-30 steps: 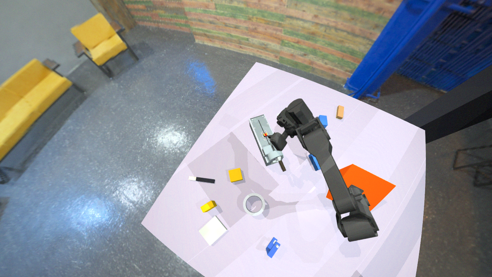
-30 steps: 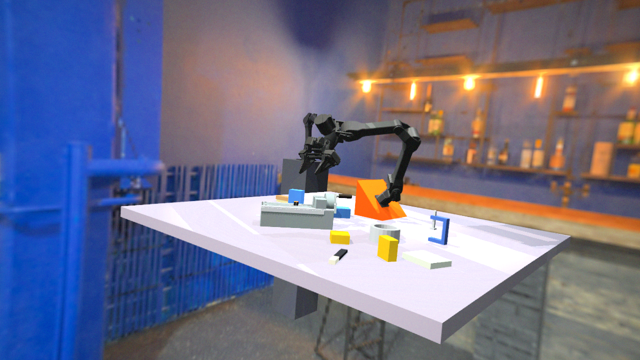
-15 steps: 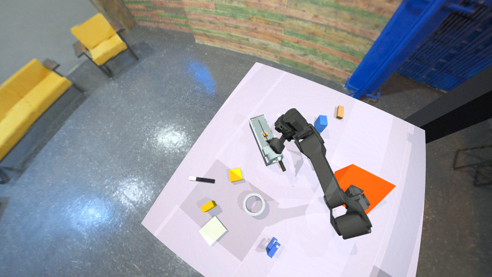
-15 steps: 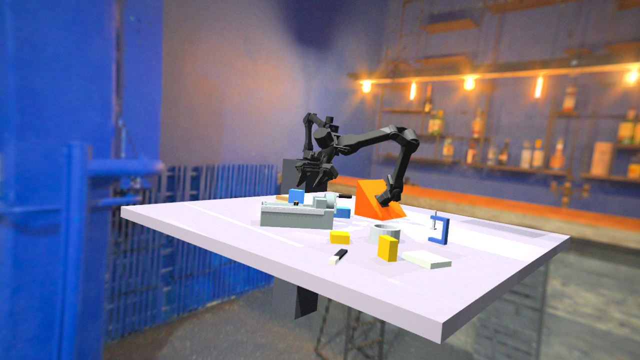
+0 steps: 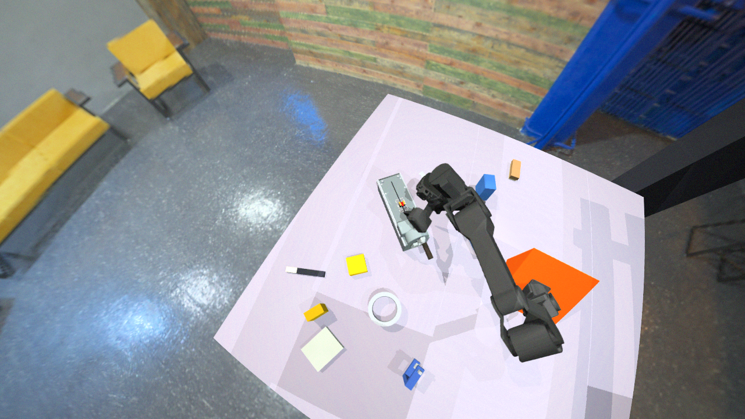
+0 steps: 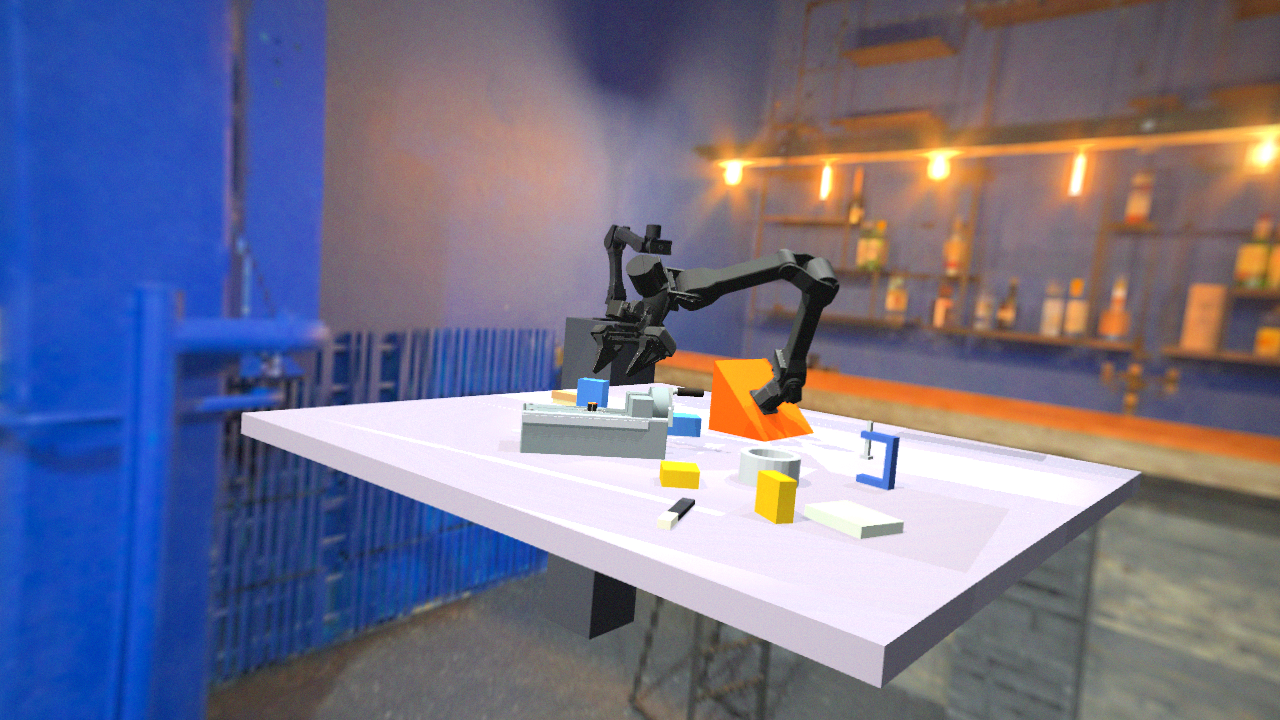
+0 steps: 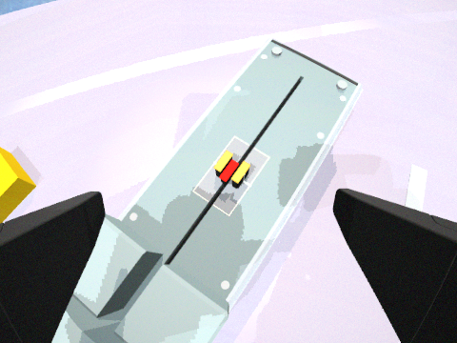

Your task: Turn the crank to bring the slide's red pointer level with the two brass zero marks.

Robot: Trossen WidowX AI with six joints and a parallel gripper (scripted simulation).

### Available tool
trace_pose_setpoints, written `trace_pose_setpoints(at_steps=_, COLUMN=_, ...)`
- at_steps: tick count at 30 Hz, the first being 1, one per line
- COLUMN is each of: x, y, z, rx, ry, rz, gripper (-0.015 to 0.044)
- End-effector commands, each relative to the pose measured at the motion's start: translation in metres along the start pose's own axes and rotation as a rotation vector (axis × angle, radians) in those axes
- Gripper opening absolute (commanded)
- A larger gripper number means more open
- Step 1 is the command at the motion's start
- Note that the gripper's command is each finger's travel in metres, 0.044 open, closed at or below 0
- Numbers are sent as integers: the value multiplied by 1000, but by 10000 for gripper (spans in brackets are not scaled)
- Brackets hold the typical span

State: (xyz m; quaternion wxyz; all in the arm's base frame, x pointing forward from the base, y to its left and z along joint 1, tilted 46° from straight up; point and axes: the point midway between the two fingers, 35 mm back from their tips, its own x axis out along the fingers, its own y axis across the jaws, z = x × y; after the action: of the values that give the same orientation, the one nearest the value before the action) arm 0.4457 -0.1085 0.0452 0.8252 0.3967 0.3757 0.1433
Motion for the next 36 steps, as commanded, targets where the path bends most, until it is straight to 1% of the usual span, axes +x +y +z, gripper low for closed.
trace_pose_setpoints(at_steps=1, x=-10, y=0, z=11, rx=-5, ry=-6, rz=-5, gripper=440)
trace_pose_setpoints(at_steps=7, x=-36, y=3, z=33, rx=-9, ry=-4, rz=-1, gripper=440)
trace_pose_setpoints(at_steps=11, x=-38, y=11, z=31, rx=18, ry=2, rz=-28, gripper=440)
trace_pose_setpoints(at_steps=23, x=-58, y=64, z=2, rx=221, ry=7, rz=-249, gripper=440)
trace_pose_setpoints(at_steps=36, x=-94, y=106, z=-42, rx=412, ry=-72, rz=-473, gripper=440)
